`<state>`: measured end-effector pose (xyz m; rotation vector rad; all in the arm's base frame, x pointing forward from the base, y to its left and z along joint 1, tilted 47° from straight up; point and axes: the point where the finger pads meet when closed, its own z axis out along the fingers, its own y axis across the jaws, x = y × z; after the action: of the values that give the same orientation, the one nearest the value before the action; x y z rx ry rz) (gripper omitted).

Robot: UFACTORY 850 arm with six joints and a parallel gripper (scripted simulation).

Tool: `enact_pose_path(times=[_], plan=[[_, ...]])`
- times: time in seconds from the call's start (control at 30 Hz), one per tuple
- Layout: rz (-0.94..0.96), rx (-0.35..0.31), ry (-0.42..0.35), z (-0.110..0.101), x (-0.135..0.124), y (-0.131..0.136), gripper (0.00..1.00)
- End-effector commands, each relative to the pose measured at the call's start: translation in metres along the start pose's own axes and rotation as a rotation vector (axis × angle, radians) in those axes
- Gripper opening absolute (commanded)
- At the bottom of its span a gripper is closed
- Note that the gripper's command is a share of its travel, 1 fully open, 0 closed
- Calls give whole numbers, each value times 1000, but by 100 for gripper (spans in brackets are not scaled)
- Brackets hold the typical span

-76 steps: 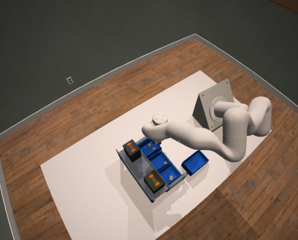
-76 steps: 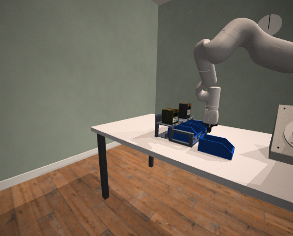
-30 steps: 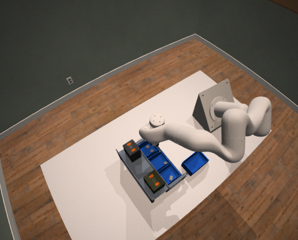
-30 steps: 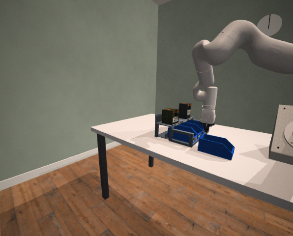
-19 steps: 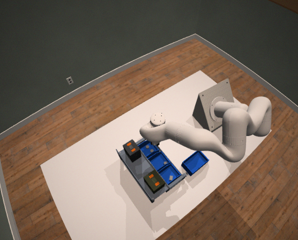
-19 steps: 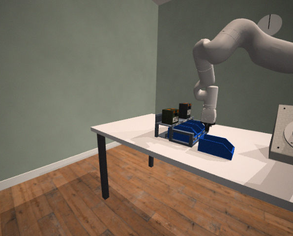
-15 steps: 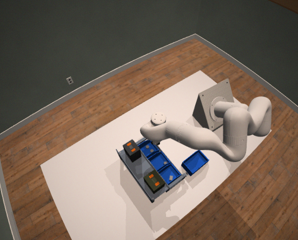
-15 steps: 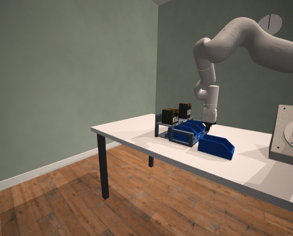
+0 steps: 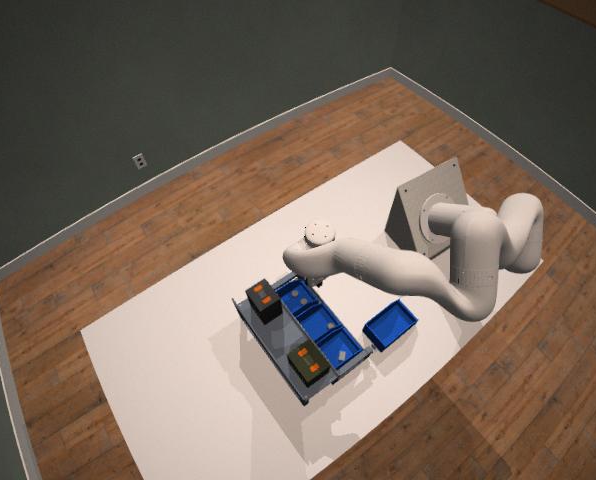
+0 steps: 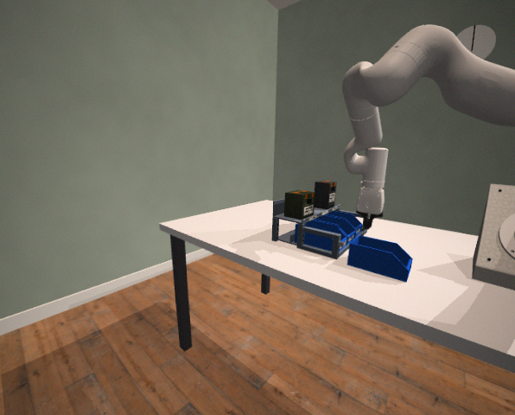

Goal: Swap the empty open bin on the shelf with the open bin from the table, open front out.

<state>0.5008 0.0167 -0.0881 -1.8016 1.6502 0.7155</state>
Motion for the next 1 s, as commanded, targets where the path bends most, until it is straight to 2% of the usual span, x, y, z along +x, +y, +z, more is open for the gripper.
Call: enact_pose_path(times=[0.0, 0.1, 0.17, 0.3, 0.4, 0.97], plan=[[-1, 2, 1, -5, 0, 0, 0], [-1, 2, 1, -20, 0, 0, 0], [-1, 2, 1, -20, 0, 0, 0], [-1, 2, 1, -49, 0, 0, 0], [-1, 2, 1, -60, 0, 0, 0], [-1, 2, 1, -61, 0, 0, 0]])
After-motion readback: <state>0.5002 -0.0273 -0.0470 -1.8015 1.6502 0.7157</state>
